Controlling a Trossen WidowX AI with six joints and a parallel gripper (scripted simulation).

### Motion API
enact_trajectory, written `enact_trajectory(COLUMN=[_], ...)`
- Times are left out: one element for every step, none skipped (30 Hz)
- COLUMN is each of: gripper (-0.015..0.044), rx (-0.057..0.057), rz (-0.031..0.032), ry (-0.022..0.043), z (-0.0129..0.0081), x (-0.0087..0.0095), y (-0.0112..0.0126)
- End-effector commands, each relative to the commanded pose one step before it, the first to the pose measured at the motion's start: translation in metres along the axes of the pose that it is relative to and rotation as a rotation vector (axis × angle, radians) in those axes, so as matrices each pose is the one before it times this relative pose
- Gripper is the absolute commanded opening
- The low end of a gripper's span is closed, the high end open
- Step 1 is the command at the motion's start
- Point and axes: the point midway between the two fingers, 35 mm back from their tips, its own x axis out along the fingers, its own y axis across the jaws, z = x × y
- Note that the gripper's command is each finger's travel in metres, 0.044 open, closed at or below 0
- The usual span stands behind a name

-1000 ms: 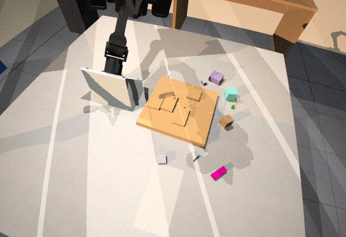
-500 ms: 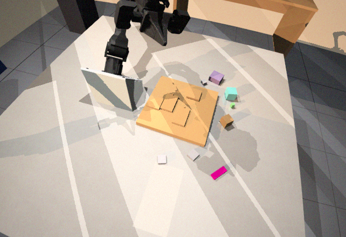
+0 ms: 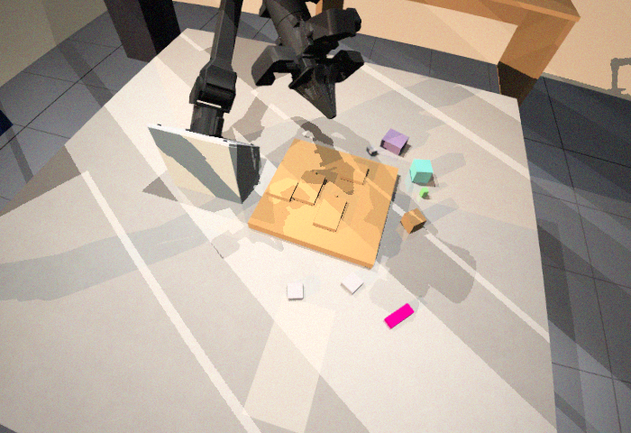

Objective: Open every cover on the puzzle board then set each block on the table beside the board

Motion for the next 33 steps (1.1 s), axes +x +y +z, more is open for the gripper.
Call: enact_trajectory(gripper=[0.0,0.0,0.0,0.0,0.0,0.0,0.0,0.0,0.0,0.0,0.0,0.0,0.0,0.0,0.0,0.0,0.0,0.0,0.0,0.0,0.0,0.0,0.0,0.0,0.0,0.0,0.0,0.0,0.0,0.0,0.0,0.0,0.0], rx=[-0.0416,-0.0069,-0.0069,-0.0068,-0.0068,-0.0065,-0.0065,-0.0065,-0.0064,-0.0064,-0.0063,-0.0063,-0.0063,-0.0062,-0.0062,-0.007,-0.0073,-0.0072,-0.0071,-0.007,-0.0069,-0.0068,-0.0067,-0.0066,-0.0065,-0.0058,-0.0057,-0.0056,-0.0055,-0.0054,-0.0053,-0.0051,-0.005], rz=[0.06511,0.01214,0.01206,0.01199,0.01191,0.01126,0.01114,0.01104,0.01095,0.01085,0.01075,0.01066,0.01056,0.01046,0.01037,0.0114,0.01183,0.01176,0.01169,0.01162,0.01154,0.01147,0.0114,0.01133,0.01125,0.0116,0.01158,0.01149,0.0114,0.01131,0.01122,0.01114,0.01105], ry=[0.07158,0.01473,0.01475,0.01478,0.0148,0.01415,0.01415,0.01419,0.01423,0.01427,0.01431,0.01435,0.01439,0.01443,0.01447,0.01578,0.01648,0.01648,0.01648,0.01648,0.01648,0.01648,0.01648,0.01648,0.01648,0.01699,0.01709,0.01709,0.01709,0.01708,0.01708,0.01707,0.01706], z=[-0.0112,-0.00226,-0.00225,-0.00224,-0.00222,-0.00217,-0.00216,-0.00215,-0.00215,-0.00214,-0.00214,-0.00213,-0.00213,-0.00212,-0.00212,-0.00221,-0.00229,-0.00227,-0.00225,-0.00223,-0.00221,-0.00219,-0.00217,-0.00215,-0.00213,-0.00213,-0.00212,-0.00211,-0.00209,-0.00207,-0.00205,-0.00203,-0.00201], x=[0.01038,0.00228,0.0023,0.00232,0.00233,0.00251,0.00252,0.00253,0.00255,0.00256,0.00258,0.0026,0.00261,0.00263,0.00264,0.00255,0.00268,0.0027,0.00271,0.00273,0.00275,0.00276,0.00278,0.0028,0.00281,0.00289,0.00292,0.00294,0.00295,0.00297,0.00299,0.003,0.00302], y=[0.02247,0.0043,0.00428,0.00426,0.00423,0.00432,0.00429,0.00427,0.00424,0.00422,0.00419,0.00417,0.00415,0.00412,0.0041,0.00397,0.00412,0.00409,0.00407,0.00404,0.00402,0.00399,0.00396,0.00394,0.00391,0.00394,0.00393,0.0039,0.00387,0.00384,0.00381,0.00378,0.00375])
